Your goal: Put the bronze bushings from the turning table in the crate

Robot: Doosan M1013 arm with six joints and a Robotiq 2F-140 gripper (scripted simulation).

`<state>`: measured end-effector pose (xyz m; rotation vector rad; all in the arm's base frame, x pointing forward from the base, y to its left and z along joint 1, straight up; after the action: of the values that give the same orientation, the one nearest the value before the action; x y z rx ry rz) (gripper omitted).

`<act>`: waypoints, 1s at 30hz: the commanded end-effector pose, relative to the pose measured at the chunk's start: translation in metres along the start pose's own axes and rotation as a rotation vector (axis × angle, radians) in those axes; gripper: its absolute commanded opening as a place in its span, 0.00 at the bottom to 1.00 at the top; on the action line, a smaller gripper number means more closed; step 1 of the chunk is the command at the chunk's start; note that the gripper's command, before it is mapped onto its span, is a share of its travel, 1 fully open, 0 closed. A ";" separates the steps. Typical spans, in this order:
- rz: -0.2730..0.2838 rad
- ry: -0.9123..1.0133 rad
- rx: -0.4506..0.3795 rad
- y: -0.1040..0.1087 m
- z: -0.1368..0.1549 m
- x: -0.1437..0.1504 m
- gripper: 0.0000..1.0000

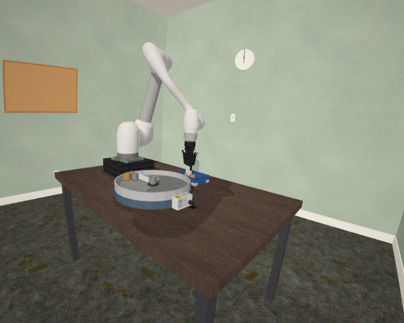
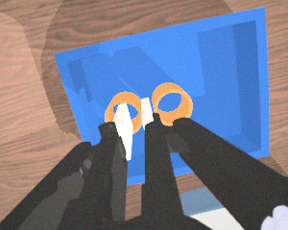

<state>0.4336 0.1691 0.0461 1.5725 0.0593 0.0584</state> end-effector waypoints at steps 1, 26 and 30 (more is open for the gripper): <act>0.000 0.000 0.000 0.000 0.000 0.000 0.10; 0.000 0.000 0.000 0.042 0.000 0.000 0.10; 0.000 0.000 0.000 0.062 0.000 0.000 0.10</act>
<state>0.4337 0.1690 0.0972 1.5726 0.0590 0.0587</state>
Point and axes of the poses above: the point where the finger pads meet when closed, its own y axis back along the fingers, its own x axis across the jaws, z = x × y, the point moved 8 cm from there along y, back along the fingers, and after that the axes turned 14 degrees about y, right-handed, at the moved point
